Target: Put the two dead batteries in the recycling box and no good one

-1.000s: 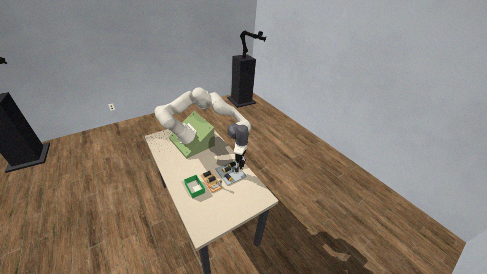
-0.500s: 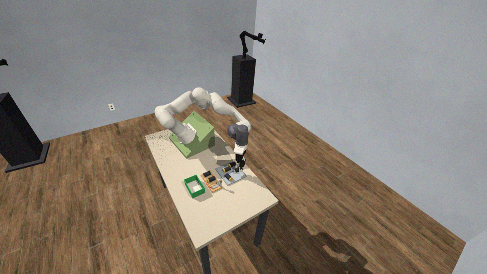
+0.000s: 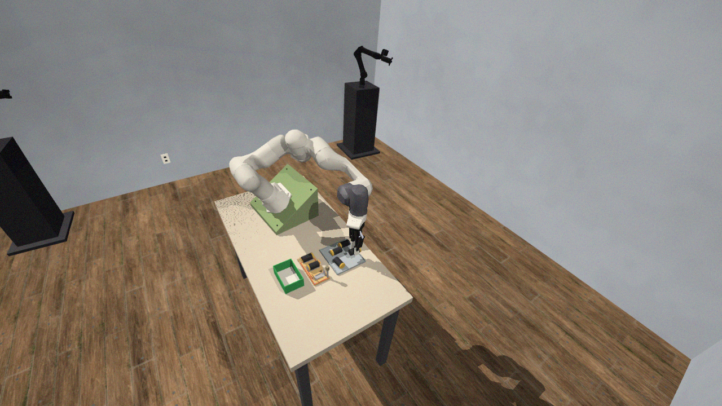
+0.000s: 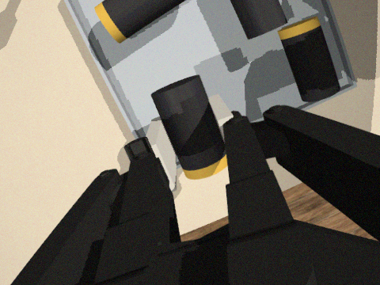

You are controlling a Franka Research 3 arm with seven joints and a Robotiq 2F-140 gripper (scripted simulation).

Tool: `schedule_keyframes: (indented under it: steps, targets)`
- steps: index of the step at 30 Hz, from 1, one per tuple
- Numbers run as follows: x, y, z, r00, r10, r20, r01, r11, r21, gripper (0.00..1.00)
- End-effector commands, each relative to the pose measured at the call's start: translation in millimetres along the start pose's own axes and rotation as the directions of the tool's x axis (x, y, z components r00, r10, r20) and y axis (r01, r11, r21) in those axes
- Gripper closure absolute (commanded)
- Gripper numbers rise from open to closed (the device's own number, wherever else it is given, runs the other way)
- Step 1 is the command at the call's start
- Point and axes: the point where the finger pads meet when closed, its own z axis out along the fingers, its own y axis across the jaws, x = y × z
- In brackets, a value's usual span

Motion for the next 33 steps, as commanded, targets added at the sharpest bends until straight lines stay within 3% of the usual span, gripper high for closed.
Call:
schedule_keyframes:
  steps: [1, 9, 33]
  targets:
    - [-1.7, -1.9, -2.6, 1.000, -0.012, 0.005, 0.012, 1.000, 0.007, 0.84]
    - [-1.7, -1.9, -2.6, 0.998, -0.069, 0.005, 0.069, 0.998, 0.007, 0.84]
    - [-1.6, -3.2, -2.6, 0.998, -0.069, 0.005, 0.069, 0.998, 0.007, 0.84]
